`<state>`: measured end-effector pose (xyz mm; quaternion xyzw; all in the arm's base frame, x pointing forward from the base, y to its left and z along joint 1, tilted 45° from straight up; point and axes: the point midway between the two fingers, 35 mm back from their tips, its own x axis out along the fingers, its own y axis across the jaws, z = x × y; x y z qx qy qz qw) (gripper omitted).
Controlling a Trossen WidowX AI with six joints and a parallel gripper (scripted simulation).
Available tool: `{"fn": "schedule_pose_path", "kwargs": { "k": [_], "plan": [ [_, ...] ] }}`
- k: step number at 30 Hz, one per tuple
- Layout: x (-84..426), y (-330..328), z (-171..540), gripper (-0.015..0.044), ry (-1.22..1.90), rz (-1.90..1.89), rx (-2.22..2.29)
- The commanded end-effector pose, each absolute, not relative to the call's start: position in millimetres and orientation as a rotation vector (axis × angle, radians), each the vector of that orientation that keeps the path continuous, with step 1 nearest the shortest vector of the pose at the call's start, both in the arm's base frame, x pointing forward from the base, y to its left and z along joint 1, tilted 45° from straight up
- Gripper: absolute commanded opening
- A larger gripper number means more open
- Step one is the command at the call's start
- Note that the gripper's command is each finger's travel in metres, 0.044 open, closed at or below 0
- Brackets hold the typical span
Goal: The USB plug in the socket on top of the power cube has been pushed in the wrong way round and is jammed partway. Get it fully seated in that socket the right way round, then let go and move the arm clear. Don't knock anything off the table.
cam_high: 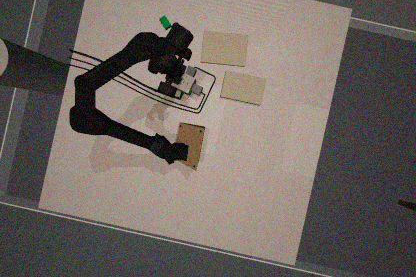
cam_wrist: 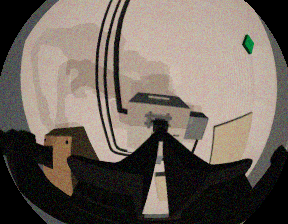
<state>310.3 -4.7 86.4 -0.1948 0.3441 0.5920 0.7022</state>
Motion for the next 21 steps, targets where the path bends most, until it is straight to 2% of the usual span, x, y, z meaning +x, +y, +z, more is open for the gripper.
{"fn": "schedule_pose_path", "kwargs": {
  "k": [1,21],
  "plan": [
    [310.3,-6.4,88.2,0.0000,0.764,1.320,-0.438],
    [309.5,-15.8,97.6,0.0000,0.765,1.320,-0.438]
  ]
}}
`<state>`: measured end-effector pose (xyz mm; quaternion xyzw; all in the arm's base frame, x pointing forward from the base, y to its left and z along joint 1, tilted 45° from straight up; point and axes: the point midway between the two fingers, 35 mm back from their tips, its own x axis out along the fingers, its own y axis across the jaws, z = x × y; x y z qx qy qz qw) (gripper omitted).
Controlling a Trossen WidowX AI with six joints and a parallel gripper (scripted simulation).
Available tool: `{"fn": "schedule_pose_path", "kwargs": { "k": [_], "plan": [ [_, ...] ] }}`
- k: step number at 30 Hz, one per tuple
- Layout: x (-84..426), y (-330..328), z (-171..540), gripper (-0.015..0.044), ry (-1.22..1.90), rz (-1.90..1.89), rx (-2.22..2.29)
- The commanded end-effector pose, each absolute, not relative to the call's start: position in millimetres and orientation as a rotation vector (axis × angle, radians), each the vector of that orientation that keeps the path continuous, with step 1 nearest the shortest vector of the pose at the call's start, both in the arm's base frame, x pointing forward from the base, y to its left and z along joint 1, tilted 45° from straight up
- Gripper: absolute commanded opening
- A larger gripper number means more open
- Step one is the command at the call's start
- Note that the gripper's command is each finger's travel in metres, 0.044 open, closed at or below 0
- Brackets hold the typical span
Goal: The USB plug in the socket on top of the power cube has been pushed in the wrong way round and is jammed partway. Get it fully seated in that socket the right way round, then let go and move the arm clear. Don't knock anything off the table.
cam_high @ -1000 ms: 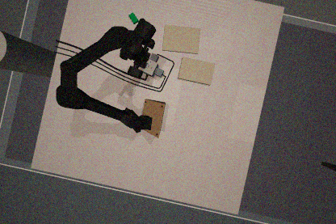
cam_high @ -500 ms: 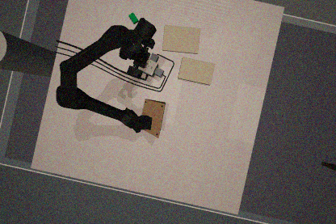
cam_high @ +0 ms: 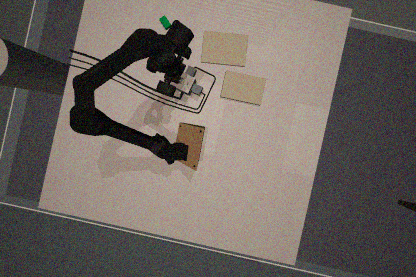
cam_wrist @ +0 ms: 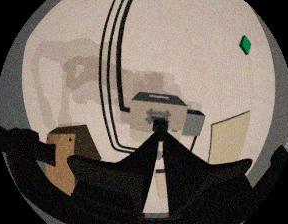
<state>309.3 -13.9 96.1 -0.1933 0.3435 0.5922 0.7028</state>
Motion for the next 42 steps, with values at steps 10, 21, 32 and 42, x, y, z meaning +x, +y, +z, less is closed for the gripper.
{"fn": "schedule_pose_path", "kwargs": {
  "k": [10,21,32,42],
  "plan": [
    [309.1,-20.5,102.3,0.0000,0.765,1.320,-0.438],
    [308.7,-23.3,105.3,0.0000,0.774,1.312,-0.423],
    [308.6,-22.4,104.6,0.0000,0.931,1.191,-0.210],
    [308.6,-22.3,104.6,0.0000,1.076,1.057,-0.001]
  ]
}}
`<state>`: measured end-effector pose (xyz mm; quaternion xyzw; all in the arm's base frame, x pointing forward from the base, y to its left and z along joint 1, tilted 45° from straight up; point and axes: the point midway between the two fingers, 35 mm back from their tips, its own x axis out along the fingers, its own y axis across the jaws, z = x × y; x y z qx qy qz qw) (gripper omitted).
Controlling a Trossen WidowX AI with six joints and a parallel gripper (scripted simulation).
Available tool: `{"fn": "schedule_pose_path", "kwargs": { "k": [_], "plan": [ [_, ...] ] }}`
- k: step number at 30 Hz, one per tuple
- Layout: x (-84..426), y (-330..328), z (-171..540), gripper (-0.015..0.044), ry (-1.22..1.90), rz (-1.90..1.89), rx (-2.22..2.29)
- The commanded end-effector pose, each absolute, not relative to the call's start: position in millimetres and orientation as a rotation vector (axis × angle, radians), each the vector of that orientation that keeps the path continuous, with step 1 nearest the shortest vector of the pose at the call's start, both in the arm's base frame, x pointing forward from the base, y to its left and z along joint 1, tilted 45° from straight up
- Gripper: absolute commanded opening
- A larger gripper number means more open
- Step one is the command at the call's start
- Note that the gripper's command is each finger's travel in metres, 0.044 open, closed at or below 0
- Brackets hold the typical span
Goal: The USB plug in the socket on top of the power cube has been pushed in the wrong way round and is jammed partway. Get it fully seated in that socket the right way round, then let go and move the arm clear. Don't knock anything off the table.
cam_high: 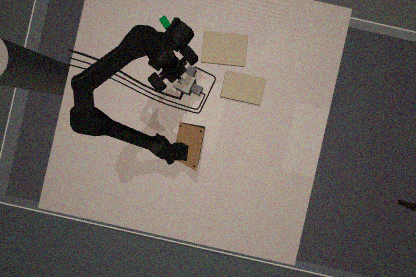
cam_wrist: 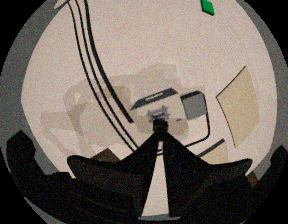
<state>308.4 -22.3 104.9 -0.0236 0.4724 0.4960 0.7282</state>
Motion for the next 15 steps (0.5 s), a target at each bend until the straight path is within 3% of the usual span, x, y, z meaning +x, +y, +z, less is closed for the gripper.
{"fn": "schedule_pose_path", "kwargs": {
  "k": [1,15],
  "plan": [
    [308.6,-22.3,104.6,0.0000,1.089,1.043,0.021],
    [308.6,-22.3,104.6,0.0000,1.268,0.831,0.314]
  ]
}}
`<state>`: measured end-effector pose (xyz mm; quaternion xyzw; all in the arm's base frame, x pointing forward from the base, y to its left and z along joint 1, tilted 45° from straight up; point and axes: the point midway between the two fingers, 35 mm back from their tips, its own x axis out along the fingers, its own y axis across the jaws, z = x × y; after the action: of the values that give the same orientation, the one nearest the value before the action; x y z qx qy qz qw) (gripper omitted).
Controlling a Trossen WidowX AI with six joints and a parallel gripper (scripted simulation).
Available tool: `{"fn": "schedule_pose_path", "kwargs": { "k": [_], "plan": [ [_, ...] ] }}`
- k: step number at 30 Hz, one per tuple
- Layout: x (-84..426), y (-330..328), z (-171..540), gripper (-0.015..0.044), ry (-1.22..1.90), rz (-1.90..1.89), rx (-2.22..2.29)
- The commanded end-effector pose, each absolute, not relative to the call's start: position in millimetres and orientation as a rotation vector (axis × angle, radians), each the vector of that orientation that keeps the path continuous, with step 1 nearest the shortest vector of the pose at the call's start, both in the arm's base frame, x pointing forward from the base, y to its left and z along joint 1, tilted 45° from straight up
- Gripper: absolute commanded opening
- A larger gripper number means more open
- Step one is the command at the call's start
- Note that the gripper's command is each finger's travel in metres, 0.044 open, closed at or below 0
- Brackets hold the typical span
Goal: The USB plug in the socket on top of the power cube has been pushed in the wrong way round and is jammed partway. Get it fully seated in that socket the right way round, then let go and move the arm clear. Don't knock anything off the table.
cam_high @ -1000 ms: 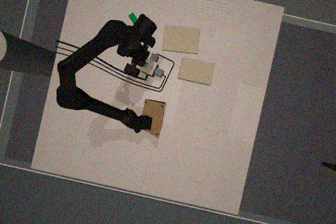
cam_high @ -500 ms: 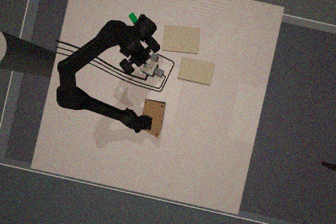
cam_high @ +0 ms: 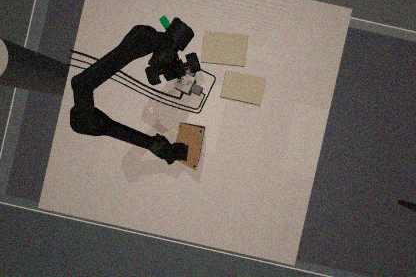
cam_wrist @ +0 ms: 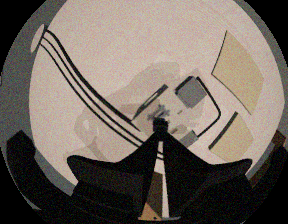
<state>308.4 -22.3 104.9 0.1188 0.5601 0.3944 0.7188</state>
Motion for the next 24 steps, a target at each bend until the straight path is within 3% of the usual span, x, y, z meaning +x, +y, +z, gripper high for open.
{"fn": "schedule_pose_path", "kwargs": {
  "k": [1,24],
  "plan": [
    [308.6,-22.3,104.6,0.0000,1.280,0.815,0.335],
    [308.6,-22.3,104.6,0.0000,1.509,0.411,0.813]
  ]
}}
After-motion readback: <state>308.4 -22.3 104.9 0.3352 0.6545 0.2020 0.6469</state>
